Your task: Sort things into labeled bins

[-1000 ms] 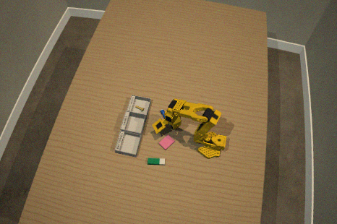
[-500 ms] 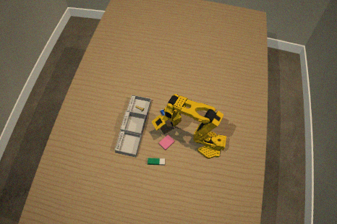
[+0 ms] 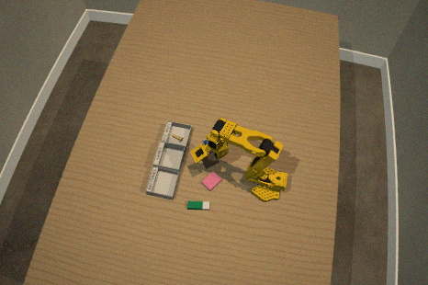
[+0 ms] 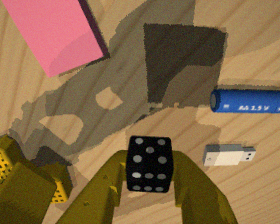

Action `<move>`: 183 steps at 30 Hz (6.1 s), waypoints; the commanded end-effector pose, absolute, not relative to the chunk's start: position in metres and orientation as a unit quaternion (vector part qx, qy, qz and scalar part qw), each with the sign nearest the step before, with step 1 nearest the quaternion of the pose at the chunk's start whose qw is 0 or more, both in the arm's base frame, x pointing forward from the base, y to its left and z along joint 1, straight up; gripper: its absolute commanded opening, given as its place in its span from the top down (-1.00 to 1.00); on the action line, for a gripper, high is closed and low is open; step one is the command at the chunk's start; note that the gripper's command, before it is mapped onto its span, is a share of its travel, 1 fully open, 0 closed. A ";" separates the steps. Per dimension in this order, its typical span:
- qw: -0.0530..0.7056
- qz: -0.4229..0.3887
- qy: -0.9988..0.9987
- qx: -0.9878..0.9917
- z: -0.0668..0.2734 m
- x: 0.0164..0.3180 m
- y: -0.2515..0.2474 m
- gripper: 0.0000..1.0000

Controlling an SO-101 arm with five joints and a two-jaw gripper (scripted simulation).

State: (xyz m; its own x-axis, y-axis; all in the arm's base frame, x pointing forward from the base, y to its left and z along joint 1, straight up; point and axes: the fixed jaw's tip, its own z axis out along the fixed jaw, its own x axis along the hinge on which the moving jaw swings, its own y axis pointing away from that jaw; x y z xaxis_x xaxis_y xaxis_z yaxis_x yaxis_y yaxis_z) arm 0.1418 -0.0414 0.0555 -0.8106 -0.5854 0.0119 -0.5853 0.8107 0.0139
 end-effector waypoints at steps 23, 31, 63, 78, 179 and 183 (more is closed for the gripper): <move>-0.021 0.010 -0.971 0.240 0.072 0.178 -0.034 1.00; -0.026 0.012 -0.974 0.225 0.075 0.184 -0.033 1.00; -0.056 0.017 -0.988 0.143 0.087 0.218 -0.025 1.00; -0.086 0.017 -0.993 0.080 0.087 0.244 -0.019 1.00; -0.153 0.004 -0.988 -0.033 0.078 0.293 -0.010 1.00; -0.153 0.004 -0.988 -0.033 0.074 0.293 -0.010 1.00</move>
